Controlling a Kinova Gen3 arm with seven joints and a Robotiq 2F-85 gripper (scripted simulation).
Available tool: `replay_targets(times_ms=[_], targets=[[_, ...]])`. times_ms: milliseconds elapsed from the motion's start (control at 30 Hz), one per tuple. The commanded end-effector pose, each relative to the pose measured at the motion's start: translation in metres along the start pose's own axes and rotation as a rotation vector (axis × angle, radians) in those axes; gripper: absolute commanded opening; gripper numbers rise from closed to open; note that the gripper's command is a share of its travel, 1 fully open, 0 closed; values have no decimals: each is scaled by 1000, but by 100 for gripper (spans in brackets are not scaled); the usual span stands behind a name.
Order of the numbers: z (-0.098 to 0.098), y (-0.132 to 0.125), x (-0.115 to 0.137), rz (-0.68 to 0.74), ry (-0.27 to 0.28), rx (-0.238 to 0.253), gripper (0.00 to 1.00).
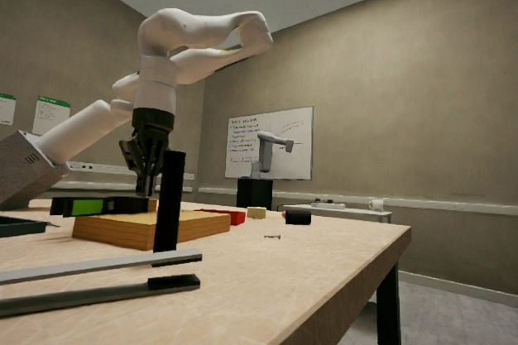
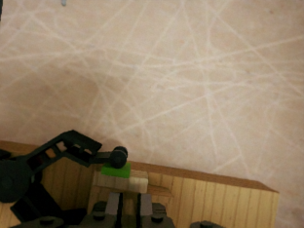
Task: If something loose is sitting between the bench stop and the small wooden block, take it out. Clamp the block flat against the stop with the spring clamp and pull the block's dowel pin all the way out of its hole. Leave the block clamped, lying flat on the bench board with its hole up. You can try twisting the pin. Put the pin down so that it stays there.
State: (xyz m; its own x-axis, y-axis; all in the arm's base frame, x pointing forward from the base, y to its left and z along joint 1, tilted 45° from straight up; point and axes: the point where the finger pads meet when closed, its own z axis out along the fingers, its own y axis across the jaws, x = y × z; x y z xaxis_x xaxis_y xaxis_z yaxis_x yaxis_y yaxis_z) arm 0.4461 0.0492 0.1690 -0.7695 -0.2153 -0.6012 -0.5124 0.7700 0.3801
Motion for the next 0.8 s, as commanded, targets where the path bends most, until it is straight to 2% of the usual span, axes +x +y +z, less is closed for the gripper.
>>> replay_targets(times_ms=[0, 767], targets=[[-1, 0, 0, -3, -1, 1, 10], [-1, 0, 0, -32, -1, 1, 10]])
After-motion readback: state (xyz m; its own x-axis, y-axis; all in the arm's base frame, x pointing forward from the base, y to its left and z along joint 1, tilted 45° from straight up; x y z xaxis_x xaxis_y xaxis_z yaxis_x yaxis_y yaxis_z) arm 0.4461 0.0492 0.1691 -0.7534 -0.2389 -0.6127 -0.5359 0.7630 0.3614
